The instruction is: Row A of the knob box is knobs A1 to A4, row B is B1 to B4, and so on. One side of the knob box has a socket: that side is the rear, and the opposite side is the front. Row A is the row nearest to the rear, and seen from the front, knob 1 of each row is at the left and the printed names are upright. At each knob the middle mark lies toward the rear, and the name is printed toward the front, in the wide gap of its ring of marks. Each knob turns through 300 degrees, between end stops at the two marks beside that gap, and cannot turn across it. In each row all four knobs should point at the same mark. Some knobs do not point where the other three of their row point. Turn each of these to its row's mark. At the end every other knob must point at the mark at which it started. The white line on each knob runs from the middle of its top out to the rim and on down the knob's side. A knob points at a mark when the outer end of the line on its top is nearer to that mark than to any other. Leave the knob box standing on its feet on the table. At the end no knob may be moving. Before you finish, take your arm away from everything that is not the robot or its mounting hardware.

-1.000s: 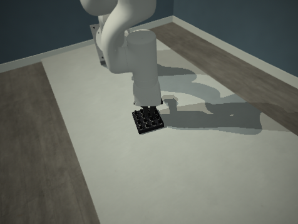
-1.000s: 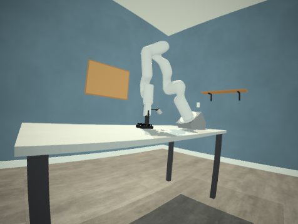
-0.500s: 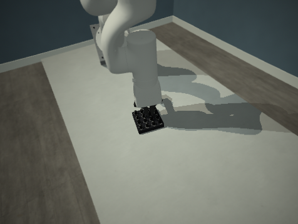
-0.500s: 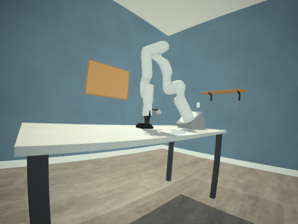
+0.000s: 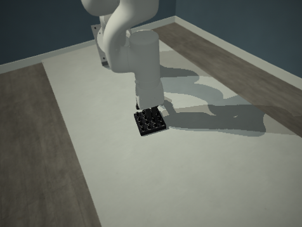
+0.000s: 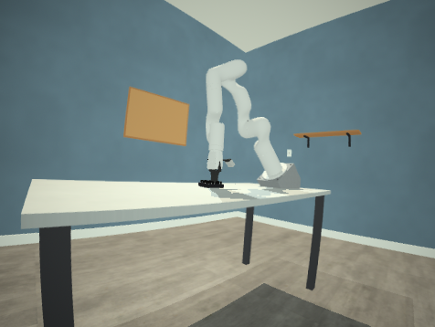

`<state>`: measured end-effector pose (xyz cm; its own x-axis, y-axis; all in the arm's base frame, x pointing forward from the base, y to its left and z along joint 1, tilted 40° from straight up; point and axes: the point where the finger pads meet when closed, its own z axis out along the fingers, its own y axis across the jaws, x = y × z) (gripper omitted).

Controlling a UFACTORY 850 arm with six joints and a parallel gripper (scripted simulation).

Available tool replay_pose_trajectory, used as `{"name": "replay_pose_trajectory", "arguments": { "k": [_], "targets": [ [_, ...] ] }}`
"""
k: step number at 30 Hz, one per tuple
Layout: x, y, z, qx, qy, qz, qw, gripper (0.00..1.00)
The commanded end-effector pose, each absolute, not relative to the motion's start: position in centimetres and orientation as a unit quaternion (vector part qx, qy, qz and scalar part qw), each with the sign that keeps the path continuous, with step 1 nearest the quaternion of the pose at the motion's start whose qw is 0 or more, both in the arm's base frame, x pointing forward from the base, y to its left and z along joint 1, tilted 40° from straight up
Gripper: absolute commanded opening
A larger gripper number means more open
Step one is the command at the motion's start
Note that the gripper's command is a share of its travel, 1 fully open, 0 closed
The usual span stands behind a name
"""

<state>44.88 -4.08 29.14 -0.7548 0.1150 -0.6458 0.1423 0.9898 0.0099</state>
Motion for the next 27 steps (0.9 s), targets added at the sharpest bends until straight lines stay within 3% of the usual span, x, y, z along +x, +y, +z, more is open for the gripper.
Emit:
{"name": "replay_pose_trajectory", "arguments": {
  "k": [1, 23, 24, 27],
  "targets": [
    [44.9, -4.07, 29.2, 0.065, 0.937, -0.033, 0.341, 0.08],
    [44.9, -4.07, 29.2, 0.06, 0.938, -0.035, 0.34, 0.08],
    [44.9, -4.07, 29.2, 0.06, 0.938, -0.035, 0.34, 0.19],
    [44.9, -4.07, 29.2, 0.06, 0.938, -0.035, 0.34, 0.19]
  ]
}}
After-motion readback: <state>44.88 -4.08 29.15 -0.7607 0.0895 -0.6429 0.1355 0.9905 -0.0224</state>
